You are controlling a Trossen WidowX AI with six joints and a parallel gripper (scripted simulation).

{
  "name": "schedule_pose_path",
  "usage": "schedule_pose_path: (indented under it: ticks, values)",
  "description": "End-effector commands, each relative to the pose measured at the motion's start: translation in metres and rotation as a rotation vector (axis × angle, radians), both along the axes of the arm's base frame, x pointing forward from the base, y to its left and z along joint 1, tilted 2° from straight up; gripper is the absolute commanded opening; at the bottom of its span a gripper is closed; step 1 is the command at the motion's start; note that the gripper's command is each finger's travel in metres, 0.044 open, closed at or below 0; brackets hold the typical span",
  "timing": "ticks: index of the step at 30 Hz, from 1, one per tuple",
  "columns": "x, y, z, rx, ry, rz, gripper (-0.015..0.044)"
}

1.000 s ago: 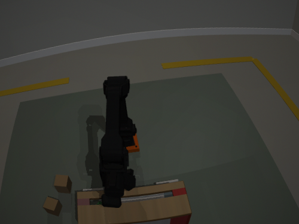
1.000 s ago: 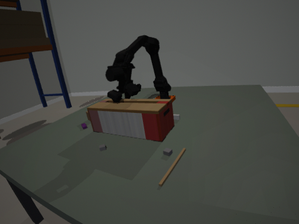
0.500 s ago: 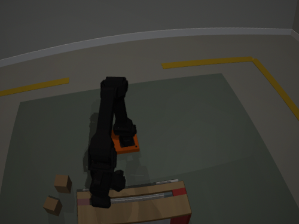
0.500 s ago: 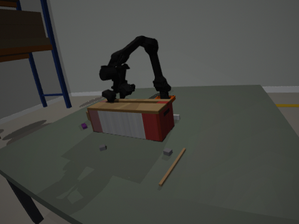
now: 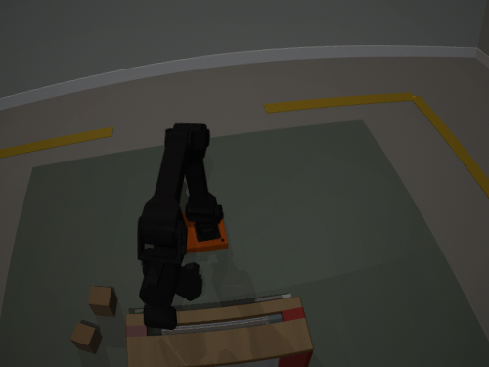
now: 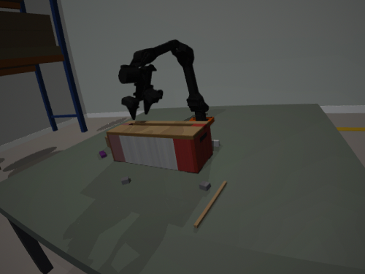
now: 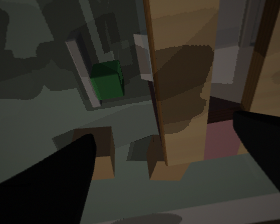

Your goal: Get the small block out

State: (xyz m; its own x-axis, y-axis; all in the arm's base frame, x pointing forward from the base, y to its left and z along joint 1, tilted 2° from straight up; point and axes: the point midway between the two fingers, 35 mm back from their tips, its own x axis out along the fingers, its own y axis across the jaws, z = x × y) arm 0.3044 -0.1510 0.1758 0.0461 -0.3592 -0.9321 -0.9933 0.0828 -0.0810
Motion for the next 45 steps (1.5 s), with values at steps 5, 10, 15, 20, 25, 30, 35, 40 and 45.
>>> schedule_pose_path:
  ticks: [5,10,15,20,25,30,35,40,45]
  values:
    - [0.0,0.0,-0.001,0.0,-0.001,0.0,0.04]
    - [-0.003,-0.007,0.005,0.008,-0.047,-0.081,0.0348]
    - [-0.01,-0.016,0.006,0.095,-0.258,-0.581,0.0285]
    - [-0.016,-0.021,0.005,0.195,-0.441,-1.098,0.0285]
    - [-0.021,-0.025,0.004,0.299,-0.592,-1.624,0.0285]
    - [-0.025,-0.028,0.004,0.373,-0.661,-1.938,0.0285]
    - [-0.028,-0.031,0.005,0.429,-0.71,-2.222,0.0285]
    - [-0.031,-0.033,0.005,0.489,-0.742,-2.512,0.0285]
    - [-0.034,-0.035,0.006,0.536,-0.758,-2.801,0.0285]
